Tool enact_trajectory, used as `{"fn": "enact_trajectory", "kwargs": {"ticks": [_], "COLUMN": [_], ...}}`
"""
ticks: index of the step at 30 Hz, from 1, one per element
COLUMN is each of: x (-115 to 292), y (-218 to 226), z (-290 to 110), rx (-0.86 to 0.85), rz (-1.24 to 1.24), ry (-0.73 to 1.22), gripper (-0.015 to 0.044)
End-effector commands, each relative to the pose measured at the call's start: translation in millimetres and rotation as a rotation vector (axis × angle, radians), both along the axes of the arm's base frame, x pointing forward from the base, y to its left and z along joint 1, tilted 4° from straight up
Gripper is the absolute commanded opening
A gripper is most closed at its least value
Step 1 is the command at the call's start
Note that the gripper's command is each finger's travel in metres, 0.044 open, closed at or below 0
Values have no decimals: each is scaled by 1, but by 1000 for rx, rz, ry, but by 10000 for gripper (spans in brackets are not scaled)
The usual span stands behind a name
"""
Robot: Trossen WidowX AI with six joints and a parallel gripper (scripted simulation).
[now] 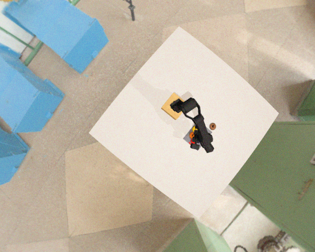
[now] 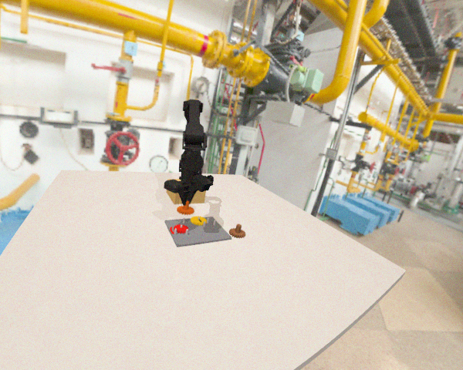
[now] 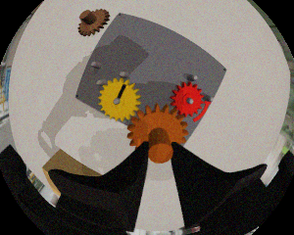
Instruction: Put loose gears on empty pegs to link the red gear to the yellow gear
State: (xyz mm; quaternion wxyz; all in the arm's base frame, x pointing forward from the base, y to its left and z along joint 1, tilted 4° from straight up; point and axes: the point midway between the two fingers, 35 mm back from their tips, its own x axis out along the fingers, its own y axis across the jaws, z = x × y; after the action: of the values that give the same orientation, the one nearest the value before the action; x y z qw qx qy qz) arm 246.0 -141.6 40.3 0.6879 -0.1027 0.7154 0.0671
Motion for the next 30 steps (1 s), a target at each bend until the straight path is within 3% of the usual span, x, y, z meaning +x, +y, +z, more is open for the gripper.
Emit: {"fn": "enact_trajectory", "kwargs": {"ticks": [1, 30], "x": [-1, -2], "y": [0, -2], "z": [0, -24], "rx": [-2, 2], "rz": [3, 124], "ry": [4, 11], "gripper": [0, 0]}}
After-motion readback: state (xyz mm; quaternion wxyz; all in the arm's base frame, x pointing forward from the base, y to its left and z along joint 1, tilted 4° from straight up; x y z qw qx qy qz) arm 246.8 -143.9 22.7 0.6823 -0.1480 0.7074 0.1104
